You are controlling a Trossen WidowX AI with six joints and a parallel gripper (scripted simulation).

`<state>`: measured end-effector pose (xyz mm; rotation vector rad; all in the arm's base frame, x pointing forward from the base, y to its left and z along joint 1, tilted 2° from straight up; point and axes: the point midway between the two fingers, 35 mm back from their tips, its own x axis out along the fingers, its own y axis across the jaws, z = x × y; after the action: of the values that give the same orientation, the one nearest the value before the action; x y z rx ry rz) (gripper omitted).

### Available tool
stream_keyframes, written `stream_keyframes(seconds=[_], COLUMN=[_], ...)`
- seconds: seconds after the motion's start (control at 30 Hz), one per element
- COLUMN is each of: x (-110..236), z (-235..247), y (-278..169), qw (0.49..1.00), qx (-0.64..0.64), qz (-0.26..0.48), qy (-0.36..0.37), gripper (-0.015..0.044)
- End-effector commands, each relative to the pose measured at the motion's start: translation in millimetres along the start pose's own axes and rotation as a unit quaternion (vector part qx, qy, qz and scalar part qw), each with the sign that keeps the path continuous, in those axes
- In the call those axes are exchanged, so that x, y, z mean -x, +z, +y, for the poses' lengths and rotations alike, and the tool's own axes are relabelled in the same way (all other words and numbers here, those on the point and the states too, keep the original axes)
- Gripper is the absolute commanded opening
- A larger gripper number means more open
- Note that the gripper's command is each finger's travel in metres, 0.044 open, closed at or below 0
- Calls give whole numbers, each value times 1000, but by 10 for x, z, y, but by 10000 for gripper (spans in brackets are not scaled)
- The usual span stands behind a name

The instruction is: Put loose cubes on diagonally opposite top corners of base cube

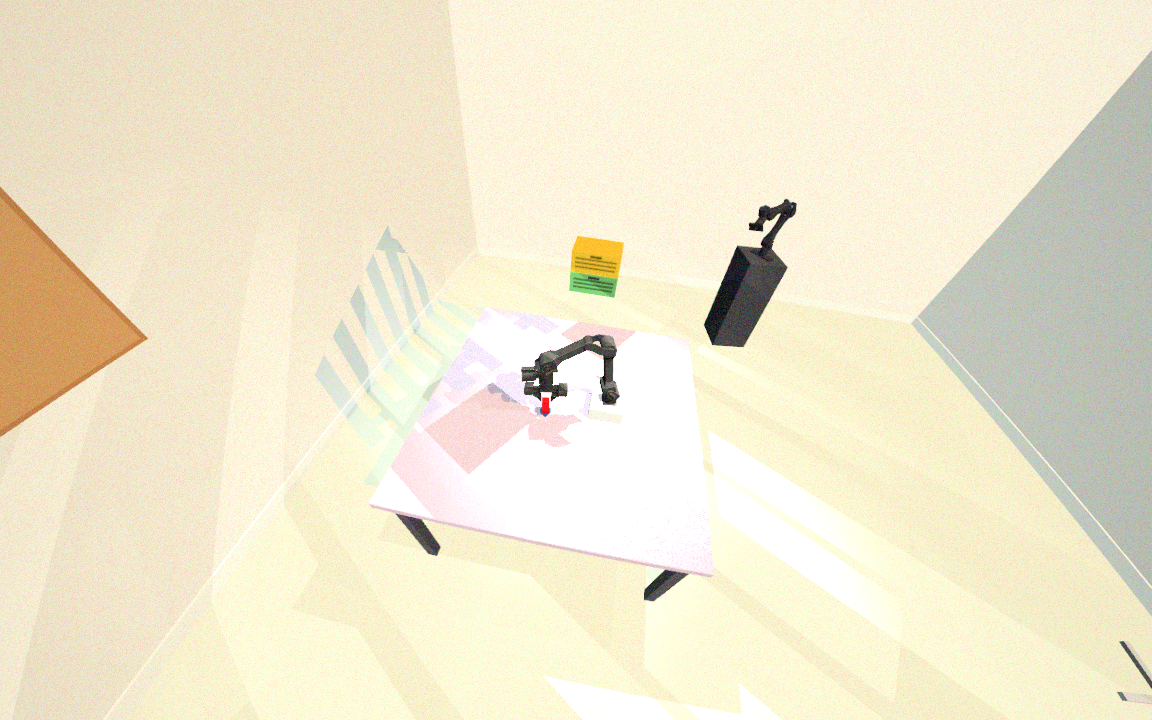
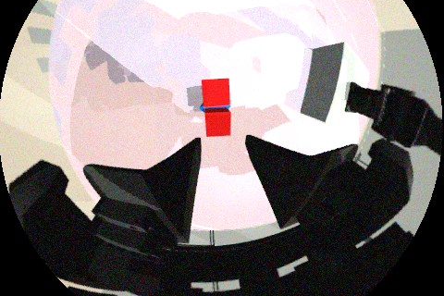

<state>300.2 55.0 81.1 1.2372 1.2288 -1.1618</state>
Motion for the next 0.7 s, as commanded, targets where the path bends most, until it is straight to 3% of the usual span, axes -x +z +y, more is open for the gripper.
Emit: stream_keyframes(seconds=[0.0,0.07,0.33,0.57,0.67], x=[43,43,115,106,117], z=[14,14,2,-12,-50], y=[-1,-1,0,-20,-328], qw=[1000,1000,1000,1000,1000], qx=[2,2,0,-1,-1], qz=[0,0,0,0,1], qy=[3,3,1,-1,-1], gripper=[205,205,400,400,400])
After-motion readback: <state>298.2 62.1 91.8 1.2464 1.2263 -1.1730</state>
